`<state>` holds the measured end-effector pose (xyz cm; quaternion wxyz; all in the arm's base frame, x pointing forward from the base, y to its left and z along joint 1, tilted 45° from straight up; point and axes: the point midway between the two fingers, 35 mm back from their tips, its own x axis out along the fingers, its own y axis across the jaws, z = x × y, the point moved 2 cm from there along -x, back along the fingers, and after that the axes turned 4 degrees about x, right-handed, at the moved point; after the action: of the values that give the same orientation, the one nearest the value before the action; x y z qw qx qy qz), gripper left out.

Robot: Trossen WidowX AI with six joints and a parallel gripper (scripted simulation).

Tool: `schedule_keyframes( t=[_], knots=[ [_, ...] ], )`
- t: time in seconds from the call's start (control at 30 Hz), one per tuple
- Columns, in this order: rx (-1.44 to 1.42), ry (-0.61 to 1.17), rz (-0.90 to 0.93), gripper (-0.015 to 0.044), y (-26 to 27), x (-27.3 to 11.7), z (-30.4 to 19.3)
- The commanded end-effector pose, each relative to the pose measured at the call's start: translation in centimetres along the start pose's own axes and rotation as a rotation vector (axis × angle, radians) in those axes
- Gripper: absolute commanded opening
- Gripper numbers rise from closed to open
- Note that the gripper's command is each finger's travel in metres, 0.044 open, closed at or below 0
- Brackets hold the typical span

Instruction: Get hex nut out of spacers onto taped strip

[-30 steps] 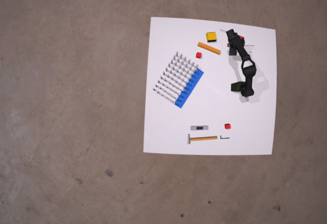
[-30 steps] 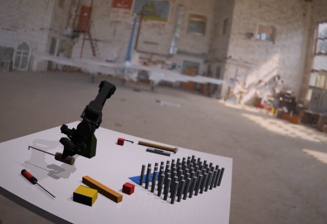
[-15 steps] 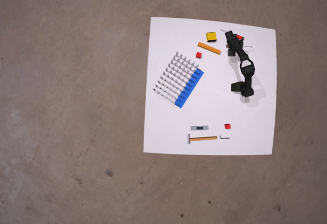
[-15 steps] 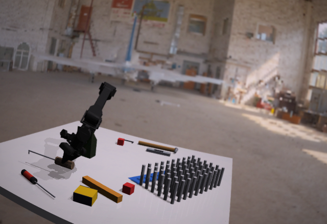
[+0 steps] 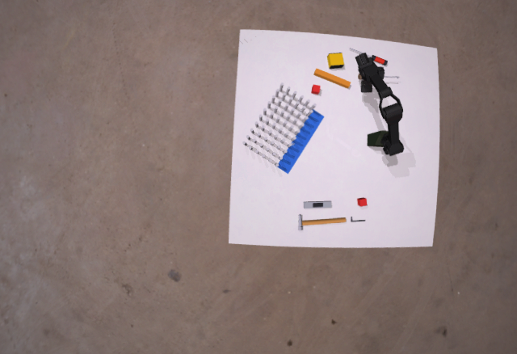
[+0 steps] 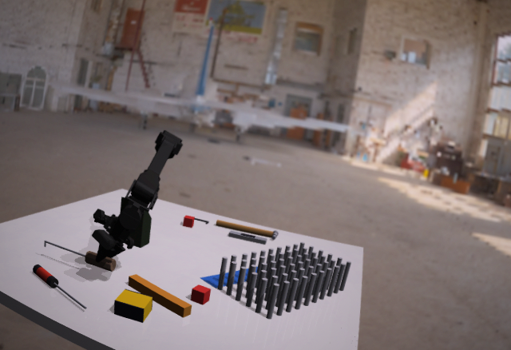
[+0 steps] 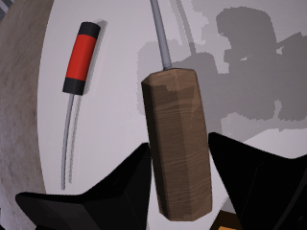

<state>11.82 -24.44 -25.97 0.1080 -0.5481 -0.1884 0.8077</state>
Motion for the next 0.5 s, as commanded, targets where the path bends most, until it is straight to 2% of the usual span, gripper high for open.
schedule_keyframes(
  t=[0.0, 0.47],
  knots=[
    [0.003, -0.001, -0.005, 0.0000, -0.4, 0.7, -0.2],
    [0.002, -0.001, -0.007, 0.0000, -1.3, 2.5, -0.7]
  ],
)
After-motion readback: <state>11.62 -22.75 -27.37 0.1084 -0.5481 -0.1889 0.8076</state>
